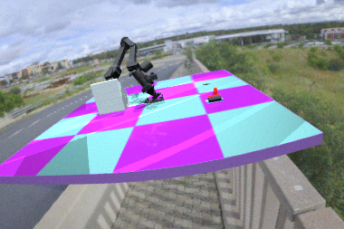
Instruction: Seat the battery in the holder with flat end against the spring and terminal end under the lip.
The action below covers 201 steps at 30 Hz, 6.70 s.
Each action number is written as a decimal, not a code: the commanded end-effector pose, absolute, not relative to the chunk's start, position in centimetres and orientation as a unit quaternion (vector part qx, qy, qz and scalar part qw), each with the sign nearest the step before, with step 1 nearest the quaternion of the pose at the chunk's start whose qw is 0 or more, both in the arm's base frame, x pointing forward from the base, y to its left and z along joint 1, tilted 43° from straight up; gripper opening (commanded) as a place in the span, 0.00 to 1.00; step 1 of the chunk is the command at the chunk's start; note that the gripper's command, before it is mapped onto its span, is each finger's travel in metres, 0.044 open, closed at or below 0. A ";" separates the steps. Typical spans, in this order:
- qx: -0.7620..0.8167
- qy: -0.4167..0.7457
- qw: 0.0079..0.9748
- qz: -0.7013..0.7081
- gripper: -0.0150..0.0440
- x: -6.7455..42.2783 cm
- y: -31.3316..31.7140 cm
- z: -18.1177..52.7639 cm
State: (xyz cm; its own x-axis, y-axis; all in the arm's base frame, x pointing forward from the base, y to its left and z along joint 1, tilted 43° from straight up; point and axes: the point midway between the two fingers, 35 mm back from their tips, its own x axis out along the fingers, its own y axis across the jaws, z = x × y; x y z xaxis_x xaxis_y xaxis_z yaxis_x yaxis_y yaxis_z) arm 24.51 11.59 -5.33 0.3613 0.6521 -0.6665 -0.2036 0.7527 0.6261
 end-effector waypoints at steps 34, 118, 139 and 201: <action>0.220 0.506 0.791 0.265 0.39 22.7 11.1 -6.0; 0.126 0.671 0.660 0.313 0.39 23.8 12.3 -6.3; 0.117 0.680 0.653 0.312 0.39 24.9 12.7 -6.1; 0.114 0.678 0.657 0.310 1.00 26.6 6.6 0.4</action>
